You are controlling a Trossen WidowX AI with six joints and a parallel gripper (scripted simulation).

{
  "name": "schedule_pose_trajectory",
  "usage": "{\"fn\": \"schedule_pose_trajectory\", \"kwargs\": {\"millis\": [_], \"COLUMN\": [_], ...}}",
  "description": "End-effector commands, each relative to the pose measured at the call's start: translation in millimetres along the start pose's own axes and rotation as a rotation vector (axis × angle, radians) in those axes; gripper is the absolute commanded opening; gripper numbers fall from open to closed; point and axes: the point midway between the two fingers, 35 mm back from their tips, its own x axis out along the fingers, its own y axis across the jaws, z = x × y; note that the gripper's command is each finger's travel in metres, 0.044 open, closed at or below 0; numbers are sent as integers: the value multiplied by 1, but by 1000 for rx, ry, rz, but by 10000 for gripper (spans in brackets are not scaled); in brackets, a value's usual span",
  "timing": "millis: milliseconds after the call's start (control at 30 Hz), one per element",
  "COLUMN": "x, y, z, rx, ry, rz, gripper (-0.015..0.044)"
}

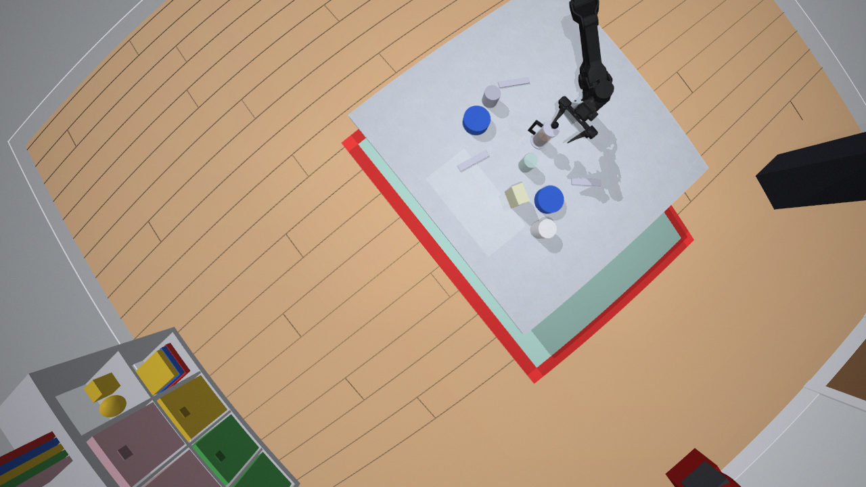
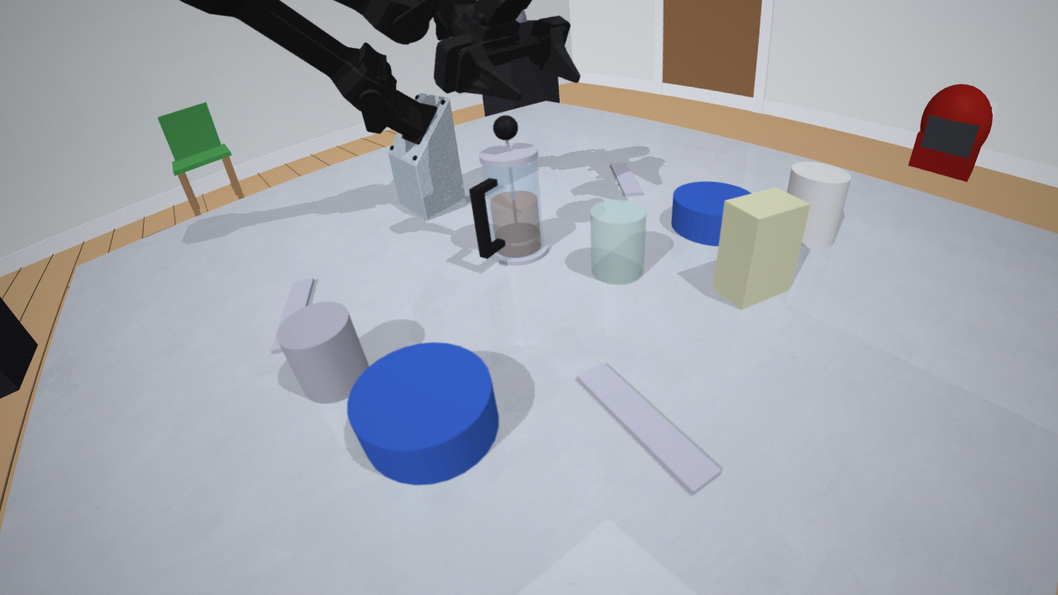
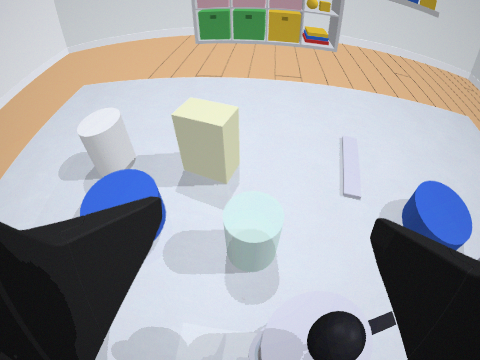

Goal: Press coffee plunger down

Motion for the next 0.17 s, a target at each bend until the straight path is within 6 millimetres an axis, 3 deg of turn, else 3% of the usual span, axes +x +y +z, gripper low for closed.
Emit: {"fn": "schedule_pose_trajectory", "kwargs": {"millis": [0,133], "x": [-28,-48], "y": [-16,-34], "z": [12,18], "rx": [-8,-24], "ry": [23,20], "rz": [-28,-55], "gripper": [440,440]}}
